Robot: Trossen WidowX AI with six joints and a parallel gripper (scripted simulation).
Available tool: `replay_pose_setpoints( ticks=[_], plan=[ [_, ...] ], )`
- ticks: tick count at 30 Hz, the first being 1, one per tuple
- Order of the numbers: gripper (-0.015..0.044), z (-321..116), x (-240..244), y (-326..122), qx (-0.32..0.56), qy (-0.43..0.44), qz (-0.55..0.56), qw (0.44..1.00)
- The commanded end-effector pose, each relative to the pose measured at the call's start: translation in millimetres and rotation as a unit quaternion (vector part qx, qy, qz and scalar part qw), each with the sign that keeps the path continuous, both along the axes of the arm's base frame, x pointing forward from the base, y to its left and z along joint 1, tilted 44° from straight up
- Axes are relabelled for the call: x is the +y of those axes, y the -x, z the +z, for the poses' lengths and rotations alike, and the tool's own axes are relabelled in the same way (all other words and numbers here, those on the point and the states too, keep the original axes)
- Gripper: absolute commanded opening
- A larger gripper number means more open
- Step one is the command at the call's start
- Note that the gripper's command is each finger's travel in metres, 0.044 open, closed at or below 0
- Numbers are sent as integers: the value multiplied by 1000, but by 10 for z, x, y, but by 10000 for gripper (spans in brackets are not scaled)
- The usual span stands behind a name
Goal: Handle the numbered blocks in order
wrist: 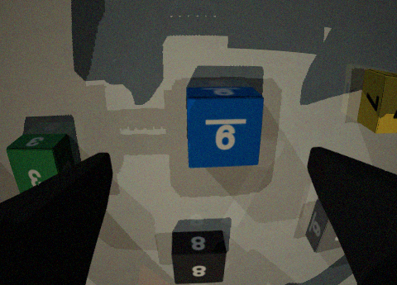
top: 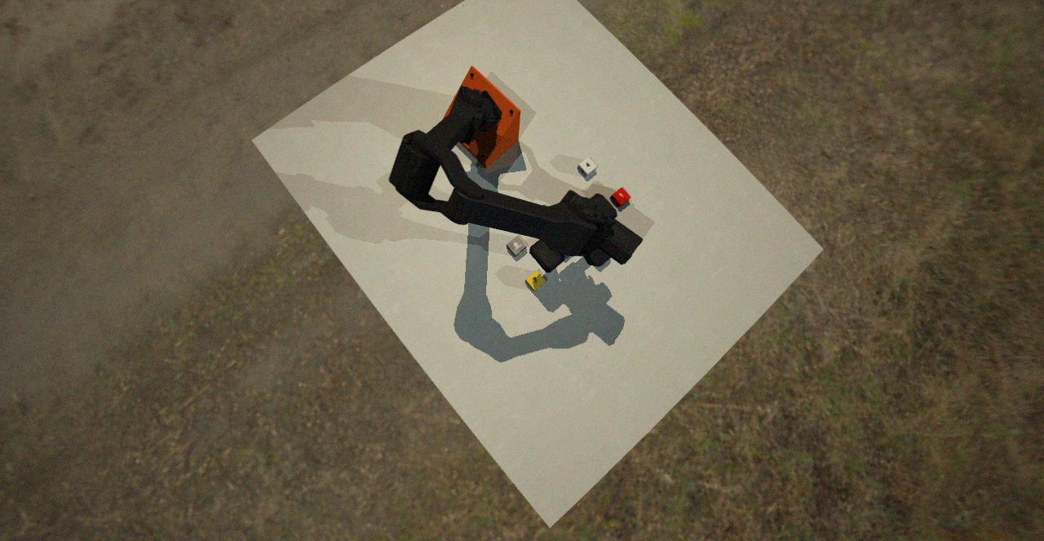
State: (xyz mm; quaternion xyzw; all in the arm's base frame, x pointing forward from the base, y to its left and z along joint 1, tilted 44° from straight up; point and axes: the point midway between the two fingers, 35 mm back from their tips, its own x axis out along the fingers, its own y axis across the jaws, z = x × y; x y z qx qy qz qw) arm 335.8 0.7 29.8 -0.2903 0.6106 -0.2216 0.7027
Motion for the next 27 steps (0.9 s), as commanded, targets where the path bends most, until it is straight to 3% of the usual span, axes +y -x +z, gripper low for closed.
replay_pose_setpoints(
  ticks=[1,12,22,27],
  plan=[
    [400,-76,-73,22,8,4,0,1000],
    [400,-181,-176,6,8,5,0,1000],
    [138,-181,-176,6,8,5,0,1000],
    [120,-181,-176,6,8,5,0,1000]
  ],
)
